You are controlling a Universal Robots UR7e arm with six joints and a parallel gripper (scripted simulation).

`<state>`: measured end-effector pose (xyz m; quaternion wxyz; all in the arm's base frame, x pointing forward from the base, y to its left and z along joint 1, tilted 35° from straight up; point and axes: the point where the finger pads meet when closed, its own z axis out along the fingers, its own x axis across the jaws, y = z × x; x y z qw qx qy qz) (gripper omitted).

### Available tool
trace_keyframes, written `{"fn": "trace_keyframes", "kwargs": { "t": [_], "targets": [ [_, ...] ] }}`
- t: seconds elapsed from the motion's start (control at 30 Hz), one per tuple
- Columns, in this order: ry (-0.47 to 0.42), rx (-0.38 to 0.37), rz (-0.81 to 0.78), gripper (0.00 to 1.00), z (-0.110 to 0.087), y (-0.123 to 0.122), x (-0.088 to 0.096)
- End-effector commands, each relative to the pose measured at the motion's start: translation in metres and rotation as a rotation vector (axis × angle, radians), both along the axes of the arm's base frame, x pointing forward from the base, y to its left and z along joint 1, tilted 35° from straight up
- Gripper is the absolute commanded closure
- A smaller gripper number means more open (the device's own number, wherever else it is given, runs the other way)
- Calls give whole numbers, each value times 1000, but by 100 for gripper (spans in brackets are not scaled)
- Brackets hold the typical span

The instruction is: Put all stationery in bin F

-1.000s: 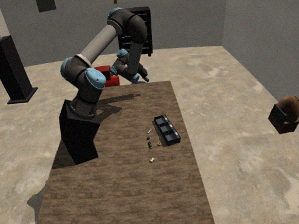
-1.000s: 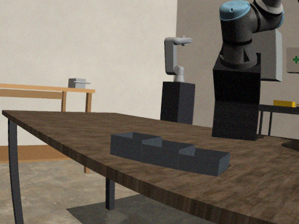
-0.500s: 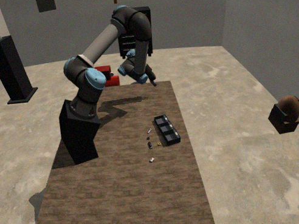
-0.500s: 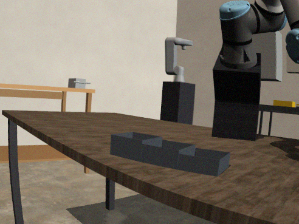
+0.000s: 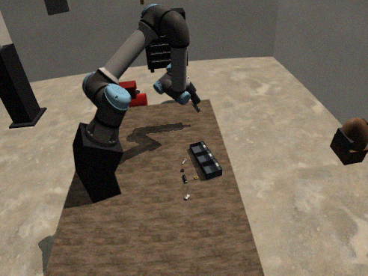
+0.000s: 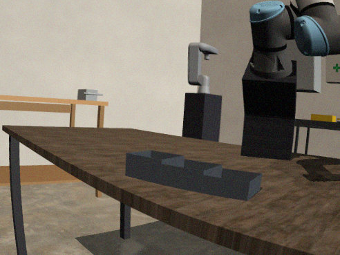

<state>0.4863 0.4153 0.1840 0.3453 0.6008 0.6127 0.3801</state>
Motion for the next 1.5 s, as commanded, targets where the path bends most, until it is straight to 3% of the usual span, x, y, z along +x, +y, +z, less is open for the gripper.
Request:
{"fn": "trace_keyframes", "kwargs": {
  "t": [0.0, 0.13, 0.2, 0.3, 0.37, 0.43, 0.53, 0.7, 0.83, 0.9, 0.97, 1.07, 1.13, 1.17, 1.4, 1.47],
  "targets": [
    [23, -26, -2, 69, 3, -30, 14],
    [23, -26, -2, 69, 3, -32, 15],
    [76, -75, -6, 69, 3, -47, 20],
    [76, -75, -6, 69, 3, -71, 28],
    [76, -75, -6, 69, 3, -72, 28],
    [130, -116, -8, 69, 3, -88, 31],
    [130, -116, -8, 69, 2, -112, 36],
    [173, -141, -8, 69, 2, -120, 36],
    [186, -149, -9, 69, 1, -151, 39],
    [186, -149, -9, 69, 1, -151, 39],
    [241, -173, -7, 69, 0, -168, 38],
    [241, -173, -7, 69, -1, -189, 38],
    [241, -173, -7, 69, -1, -189, 38],
    [289, -187, -4, 69, -2, -198, 36],
    [295, -189, -4, 69, -4, -225, 32],
    [348, -197, 1, 69, -5, -241, 28]
  ]
}}
